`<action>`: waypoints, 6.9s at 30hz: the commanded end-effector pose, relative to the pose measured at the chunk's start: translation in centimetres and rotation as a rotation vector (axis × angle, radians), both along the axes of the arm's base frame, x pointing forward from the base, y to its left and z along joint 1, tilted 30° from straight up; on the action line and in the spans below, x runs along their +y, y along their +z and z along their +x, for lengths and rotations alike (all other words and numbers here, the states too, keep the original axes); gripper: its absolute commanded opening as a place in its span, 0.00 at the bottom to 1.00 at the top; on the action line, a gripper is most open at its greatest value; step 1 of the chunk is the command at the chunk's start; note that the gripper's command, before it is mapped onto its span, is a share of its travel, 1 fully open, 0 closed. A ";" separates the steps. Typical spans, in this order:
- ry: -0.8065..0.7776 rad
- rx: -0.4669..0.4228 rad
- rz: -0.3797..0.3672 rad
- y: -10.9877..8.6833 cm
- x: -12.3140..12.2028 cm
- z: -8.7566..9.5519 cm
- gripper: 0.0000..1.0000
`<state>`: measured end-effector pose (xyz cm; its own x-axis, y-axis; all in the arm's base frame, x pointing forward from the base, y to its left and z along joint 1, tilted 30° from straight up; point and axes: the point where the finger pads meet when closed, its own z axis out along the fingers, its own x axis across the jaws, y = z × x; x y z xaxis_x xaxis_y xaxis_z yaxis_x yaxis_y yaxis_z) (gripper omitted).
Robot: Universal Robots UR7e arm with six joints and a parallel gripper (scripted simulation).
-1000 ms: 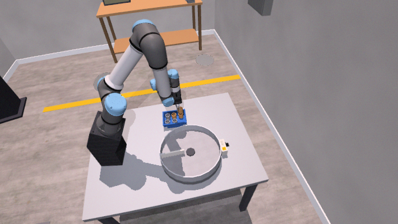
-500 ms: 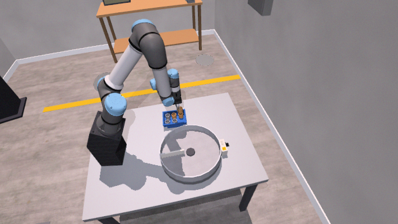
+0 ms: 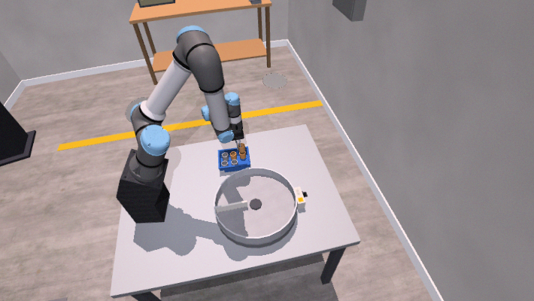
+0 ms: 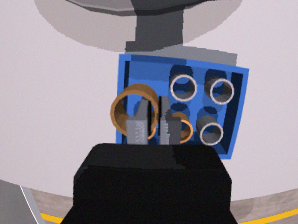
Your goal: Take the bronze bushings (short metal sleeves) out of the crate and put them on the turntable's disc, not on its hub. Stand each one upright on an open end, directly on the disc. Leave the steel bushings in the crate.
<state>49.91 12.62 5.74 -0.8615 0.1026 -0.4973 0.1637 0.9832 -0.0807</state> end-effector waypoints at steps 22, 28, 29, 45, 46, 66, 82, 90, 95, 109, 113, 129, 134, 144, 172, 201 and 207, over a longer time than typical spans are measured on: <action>-0.001 -0.001 0.000 0.0 -0.6 -0.3 0.00; -0.001 -0.001 0.000 0.0 -1.0 -0.5 0.00; -0.001 -0.001 0.000 0.0 -1.1 -0.5 0.00; -0.001 -0.001 0.000 0.0 -3.9 -1.5 0.00; -0.001 -0.001 0.000 0.0 -4.1 -1.6 0.00; -0.001 -0.001 0.000 -0.2 -10.1 -3.8 0.00; -0.001 -0.001 0.000 -0.3 -15.5 -5.7 0.00; -0.001 0.000 0.000 -0.4 -18.6 -6.8 0.00; -0.001 0.001 0.000 -0.4 -19.8 -7.2 0.00; -0.001 0.001 0.001 -0.5 -25.0 -9.1 0.00; -0.001 0.001 0.001 -0.6 -25.7 -9.3 0.00; -0.001 -0.002 -0.002 -0.5 -30.5 -10.8 0.00; -0.001 -0.003 -0.004 -0.4 -32.1 -11.3 0.00; -0.001 -0.002 -0.003 -0.6 -34.3 -12.1 0.00; -0.002 -0.001 -0.001 -0.7 -37.4 -13.2 0.00; -0.001 0.000 -0.001 -0.7 -37.4 -13.2 0.00; -0.001 0.000 -0.001 -0.7 -37.4 -13.2 0.00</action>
<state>36.61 -24.57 4.97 -0.8616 0.1027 -0.4970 0.1641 0.9831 -0.0815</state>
